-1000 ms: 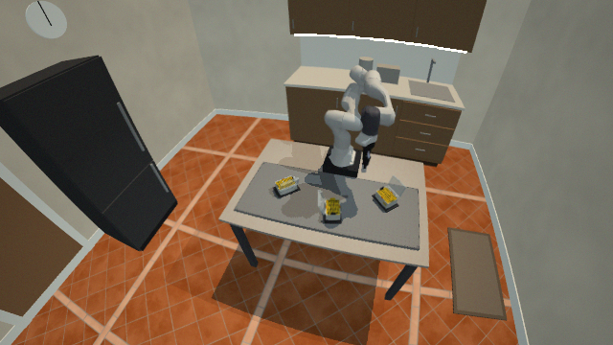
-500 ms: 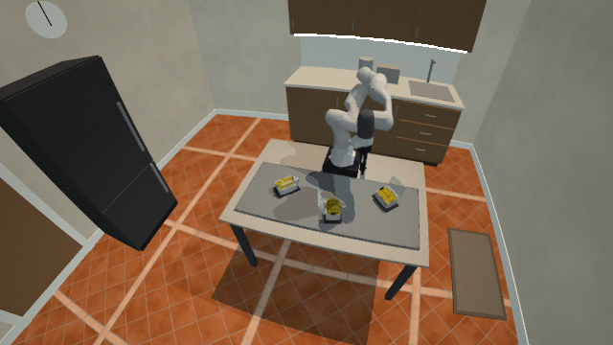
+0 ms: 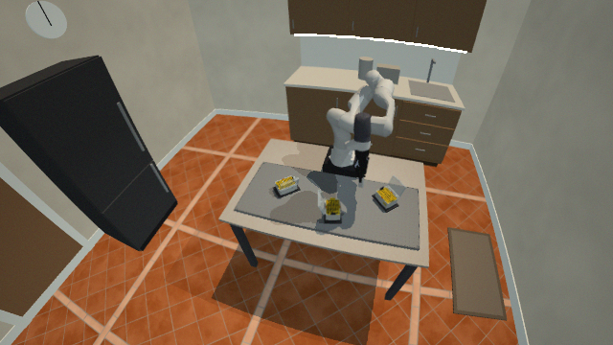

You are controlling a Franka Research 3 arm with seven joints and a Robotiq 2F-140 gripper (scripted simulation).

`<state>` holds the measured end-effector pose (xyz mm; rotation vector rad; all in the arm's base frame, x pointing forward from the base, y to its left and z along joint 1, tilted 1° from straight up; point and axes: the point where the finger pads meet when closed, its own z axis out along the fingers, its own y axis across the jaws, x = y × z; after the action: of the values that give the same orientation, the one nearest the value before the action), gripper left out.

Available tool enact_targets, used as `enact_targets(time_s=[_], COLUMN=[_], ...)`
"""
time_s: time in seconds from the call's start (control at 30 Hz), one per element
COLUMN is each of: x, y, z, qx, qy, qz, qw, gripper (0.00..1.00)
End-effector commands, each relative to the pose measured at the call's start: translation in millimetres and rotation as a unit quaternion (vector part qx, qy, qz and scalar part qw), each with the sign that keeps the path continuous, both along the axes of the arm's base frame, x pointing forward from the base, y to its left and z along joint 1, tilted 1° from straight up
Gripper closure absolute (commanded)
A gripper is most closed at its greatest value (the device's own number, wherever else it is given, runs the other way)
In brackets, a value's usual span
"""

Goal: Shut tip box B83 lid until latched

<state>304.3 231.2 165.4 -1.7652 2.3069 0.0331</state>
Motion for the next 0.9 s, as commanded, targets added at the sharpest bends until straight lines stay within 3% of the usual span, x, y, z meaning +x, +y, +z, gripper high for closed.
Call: enact_targets(time_s=[0.0,0.33,0.4,0.63,0.87], x=[20.3,69.5,69.5,104.0,138.4], y=[5.4,14.4,14.4,20.6,26.9], z=[3.3,3.0,3.0,2.8,2.6], qx=[0.030,0.076,0.076,0.108,0.137], qy=[-0.008,-0.032,-0.032,-0.048,-0.063], qz=[-0.098,-0.253,-0.253,-0.358,-0.456], qw=[0.995,0.964,0.964,0.926,0.877], gripper=[1.00,1.00,1.00,1.00,1.00])
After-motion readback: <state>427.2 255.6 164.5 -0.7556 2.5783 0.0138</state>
